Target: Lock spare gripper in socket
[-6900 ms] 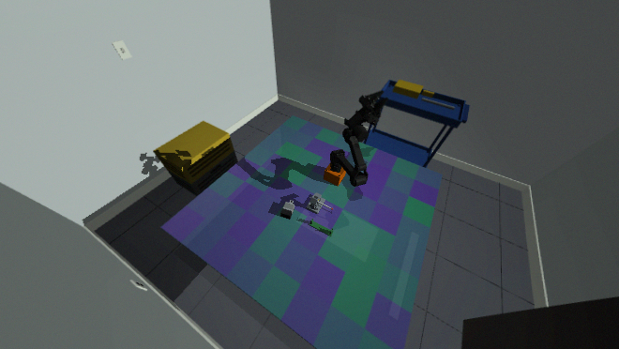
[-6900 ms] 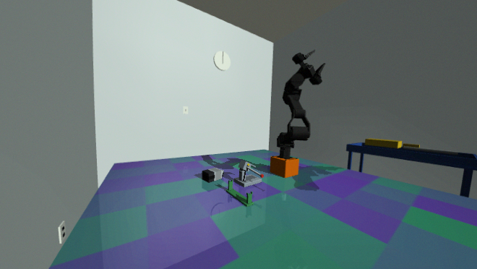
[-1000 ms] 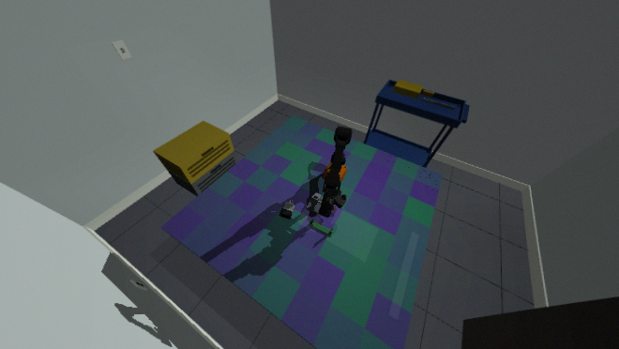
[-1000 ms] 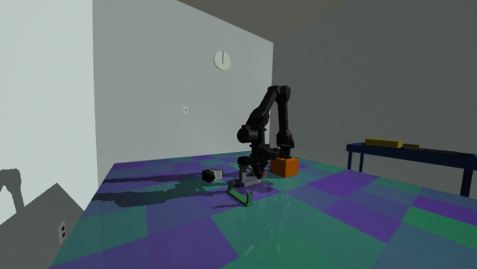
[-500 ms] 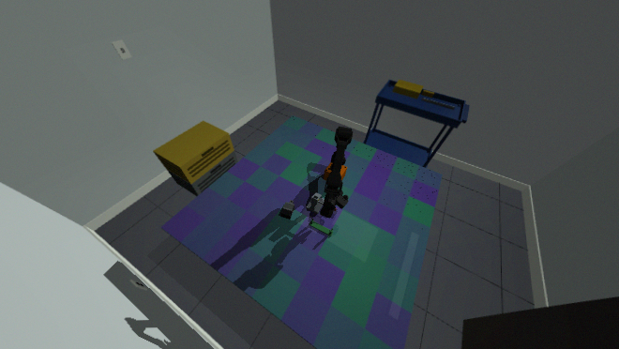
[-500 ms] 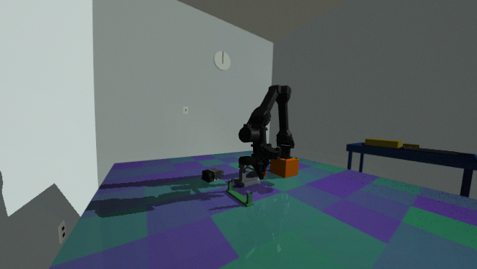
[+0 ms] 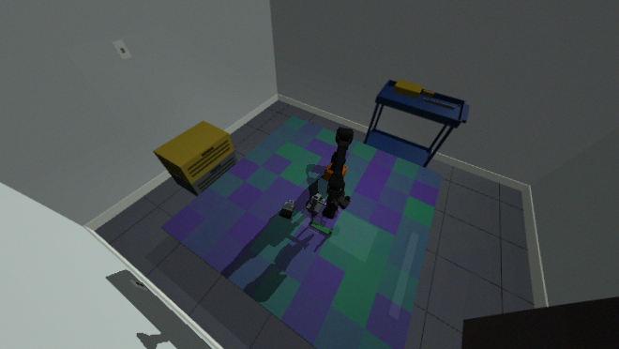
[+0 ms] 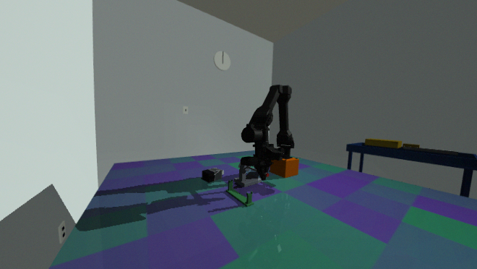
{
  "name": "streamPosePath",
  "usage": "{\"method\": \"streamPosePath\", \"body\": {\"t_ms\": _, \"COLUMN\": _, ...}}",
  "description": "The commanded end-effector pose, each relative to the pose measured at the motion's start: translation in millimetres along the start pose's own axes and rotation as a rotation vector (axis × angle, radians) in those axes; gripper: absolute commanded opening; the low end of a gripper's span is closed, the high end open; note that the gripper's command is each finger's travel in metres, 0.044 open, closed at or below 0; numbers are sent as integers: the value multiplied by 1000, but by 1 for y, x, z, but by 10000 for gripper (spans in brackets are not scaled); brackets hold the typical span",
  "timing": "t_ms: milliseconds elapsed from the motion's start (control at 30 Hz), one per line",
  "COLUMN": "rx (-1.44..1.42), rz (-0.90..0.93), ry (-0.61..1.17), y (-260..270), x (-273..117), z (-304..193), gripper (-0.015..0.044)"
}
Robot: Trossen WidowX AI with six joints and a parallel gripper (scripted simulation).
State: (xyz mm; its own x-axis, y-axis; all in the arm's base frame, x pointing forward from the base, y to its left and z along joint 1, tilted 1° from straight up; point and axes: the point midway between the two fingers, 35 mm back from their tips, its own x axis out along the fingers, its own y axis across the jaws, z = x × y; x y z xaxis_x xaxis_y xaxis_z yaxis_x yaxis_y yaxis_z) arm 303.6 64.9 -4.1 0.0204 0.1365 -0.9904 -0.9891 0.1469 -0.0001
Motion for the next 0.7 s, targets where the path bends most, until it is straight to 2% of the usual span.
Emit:
{"method": "streamPosePath", "body": {"t_ms": 0, "rx": 0, "rz": -1, "ry": 1, "y": -1, "x": 0, "z": 3, "gripper": 0}}
{"method": "streamPosePath", "body": {"t_ms": 667, "rx": 1, "rz": 3, "ry": 3, "y": -1, "x": 2, "z": 20, "gripper": 0}}
